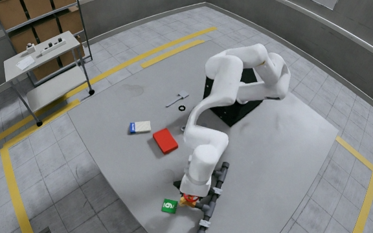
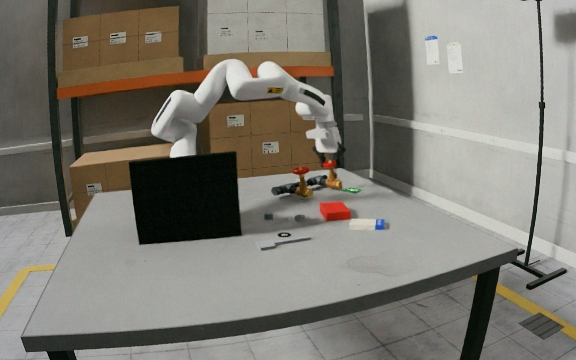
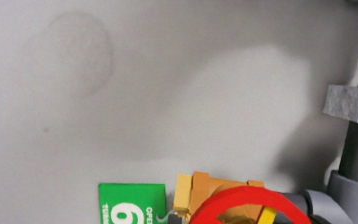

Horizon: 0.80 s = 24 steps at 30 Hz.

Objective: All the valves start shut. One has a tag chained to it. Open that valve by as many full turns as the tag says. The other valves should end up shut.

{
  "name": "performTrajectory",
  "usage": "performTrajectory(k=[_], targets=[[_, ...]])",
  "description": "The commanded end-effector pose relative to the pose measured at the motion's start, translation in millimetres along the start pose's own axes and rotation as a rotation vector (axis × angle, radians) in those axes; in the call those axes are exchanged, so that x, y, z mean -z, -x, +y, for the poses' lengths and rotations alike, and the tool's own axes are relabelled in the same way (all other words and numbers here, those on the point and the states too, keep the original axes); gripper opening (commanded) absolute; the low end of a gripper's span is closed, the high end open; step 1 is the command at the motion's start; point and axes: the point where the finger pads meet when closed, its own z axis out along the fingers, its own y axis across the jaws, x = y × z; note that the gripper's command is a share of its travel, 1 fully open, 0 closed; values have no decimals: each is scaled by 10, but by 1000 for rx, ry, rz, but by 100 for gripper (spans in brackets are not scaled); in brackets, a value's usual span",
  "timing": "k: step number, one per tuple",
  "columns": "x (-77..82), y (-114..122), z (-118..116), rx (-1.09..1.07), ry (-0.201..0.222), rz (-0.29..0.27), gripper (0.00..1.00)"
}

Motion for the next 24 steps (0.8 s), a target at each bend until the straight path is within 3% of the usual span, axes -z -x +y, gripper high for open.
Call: performTrajectory(k=[1,7,24], targets=[[14,6,-13,278,19,2,0],[14,6,-13,560,21,0,0],[14,5,-13,853,21,-3,0]])
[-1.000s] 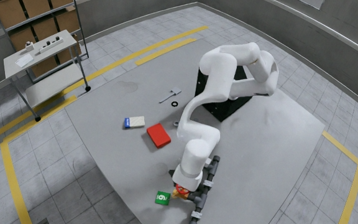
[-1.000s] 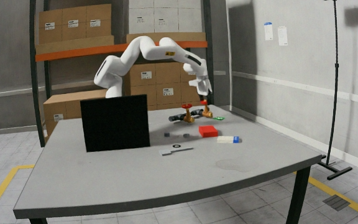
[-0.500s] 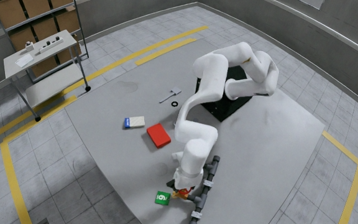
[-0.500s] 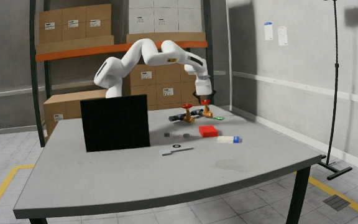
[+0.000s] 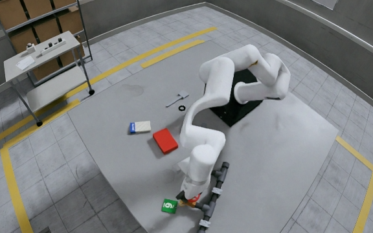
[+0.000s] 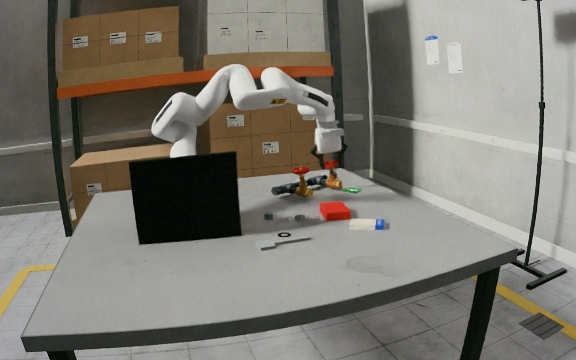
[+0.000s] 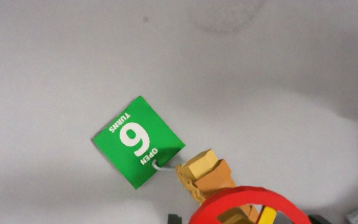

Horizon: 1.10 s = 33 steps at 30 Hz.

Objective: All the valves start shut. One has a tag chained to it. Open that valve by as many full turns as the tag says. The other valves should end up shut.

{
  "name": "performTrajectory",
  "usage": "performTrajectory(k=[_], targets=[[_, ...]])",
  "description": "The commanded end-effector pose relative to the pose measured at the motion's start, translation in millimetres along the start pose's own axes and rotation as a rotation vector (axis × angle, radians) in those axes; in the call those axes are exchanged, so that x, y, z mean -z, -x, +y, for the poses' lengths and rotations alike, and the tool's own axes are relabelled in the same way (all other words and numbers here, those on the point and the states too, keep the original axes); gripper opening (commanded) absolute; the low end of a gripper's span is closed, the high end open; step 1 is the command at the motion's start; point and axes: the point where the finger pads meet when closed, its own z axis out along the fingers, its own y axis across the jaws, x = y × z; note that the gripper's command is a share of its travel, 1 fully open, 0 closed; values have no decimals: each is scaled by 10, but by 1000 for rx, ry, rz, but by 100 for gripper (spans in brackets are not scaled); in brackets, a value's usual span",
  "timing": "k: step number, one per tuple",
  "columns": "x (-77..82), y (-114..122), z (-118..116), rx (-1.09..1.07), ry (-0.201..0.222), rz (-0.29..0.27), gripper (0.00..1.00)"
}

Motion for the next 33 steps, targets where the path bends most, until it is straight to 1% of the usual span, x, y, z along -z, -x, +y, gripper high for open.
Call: performTrajectory(k=[1,7,8,33], targets=[[17,-7,-15,14,-3,0,0],[17,-7,-15,20,-3,0,0],[17,-7,-15,20,-3,0,100],[17,-7,-15,17,-3,0,100]])
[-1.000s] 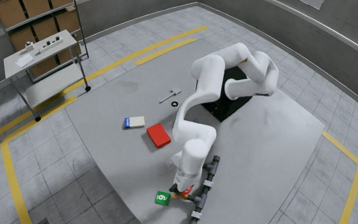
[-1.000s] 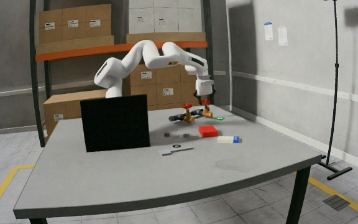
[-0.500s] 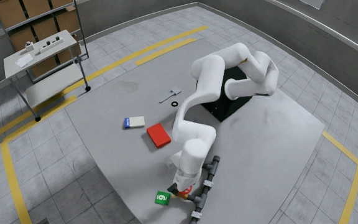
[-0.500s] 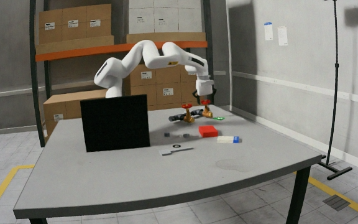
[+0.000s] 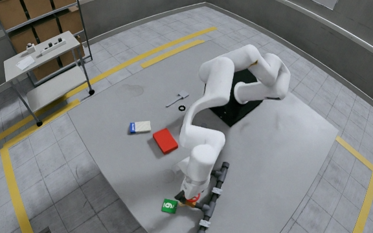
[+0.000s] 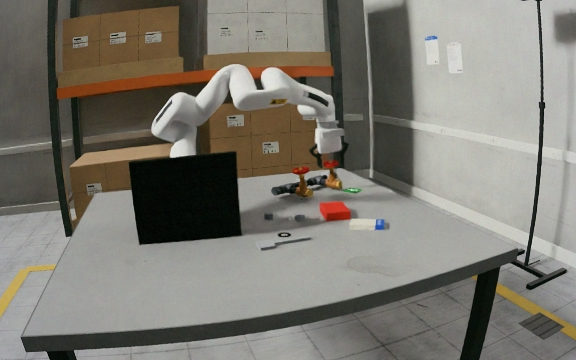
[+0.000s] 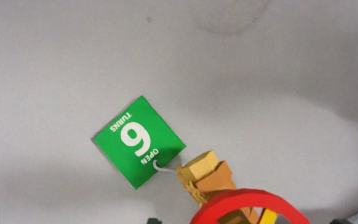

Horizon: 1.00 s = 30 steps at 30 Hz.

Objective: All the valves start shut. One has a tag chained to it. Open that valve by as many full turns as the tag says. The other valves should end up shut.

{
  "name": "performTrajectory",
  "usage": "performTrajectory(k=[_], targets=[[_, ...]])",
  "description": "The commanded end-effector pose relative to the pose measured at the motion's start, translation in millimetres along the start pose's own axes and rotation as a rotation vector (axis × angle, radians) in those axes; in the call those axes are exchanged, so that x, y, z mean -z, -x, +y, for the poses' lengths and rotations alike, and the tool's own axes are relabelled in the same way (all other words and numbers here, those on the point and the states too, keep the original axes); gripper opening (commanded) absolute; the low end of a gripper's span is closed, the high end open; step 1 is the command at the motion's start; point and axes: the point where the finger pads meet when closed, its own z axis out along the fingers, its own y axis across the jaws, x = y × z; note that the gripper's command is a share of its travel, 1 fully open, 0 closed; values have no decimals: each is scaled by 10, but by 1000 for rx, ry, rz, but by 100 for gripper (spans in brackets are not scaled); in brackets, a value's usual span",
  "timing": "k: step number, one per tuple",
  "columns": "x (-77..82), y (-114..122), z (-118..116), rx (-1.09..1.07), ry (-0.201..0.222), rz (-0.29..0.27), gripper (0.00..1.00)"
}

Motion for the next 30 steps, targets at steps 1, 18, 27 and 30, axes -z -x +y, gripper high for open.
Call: performTrajectory(k=[1,18,27,30], targets=[[20,4,-14,-6,-4,-1,100],[20,5,-14,-455,-4,-2,100],[21,5,-14,-906,-2,-3,100],[21,5,-14,-1089,1,-5,100]])
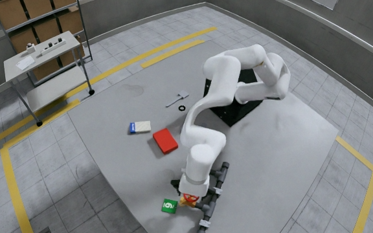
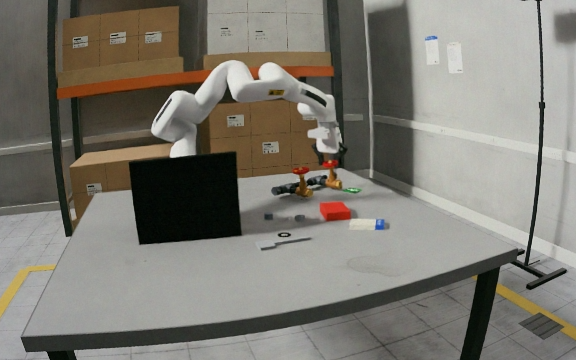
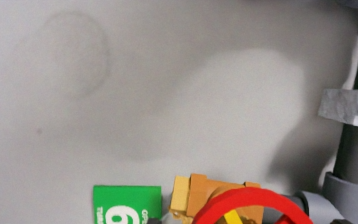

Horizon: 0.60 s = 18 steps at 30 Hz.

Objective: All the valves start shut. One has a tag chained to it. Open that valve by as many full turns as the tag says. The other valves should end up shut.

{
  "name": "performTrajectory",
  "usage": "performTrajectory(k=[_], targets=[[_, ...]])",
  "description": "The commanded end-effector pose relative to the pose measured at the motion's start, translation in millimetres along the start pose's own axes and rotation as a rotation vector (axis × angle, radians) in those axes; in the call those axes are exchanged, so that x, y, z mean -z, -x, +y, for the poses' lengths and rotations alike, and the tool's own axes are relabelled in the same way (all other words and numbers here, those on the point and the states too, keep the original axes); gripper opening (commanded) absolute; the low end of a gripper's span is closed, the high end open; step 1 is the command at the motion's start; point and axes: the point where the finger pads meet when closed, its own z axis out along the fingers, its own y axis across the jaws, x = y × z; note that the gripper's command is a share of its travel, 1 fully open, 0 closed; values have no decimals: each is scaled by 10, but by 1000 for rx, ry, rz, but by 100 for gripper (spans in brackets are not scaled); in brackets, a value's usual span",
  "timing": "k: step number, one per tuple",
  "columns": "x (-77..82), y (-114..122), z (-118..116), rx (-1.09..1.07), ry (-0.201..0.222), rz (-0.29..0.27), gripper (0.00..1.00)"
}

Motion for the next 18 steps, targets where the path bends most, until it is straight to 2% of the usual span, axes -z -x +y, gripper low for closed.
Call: performTrajectory(k=[1,5,7,8,11,18], targets=[[16,12,0,-279,-14,-7,100],[16,12,0,-521,-8,-9,100],[16,12,0,-521,-8,-9,100],[16,12,0,-699,-10,-10,100],[16,12,0,-817,-4,-10,100],[16,12,0,-1247,4,-11,100]])
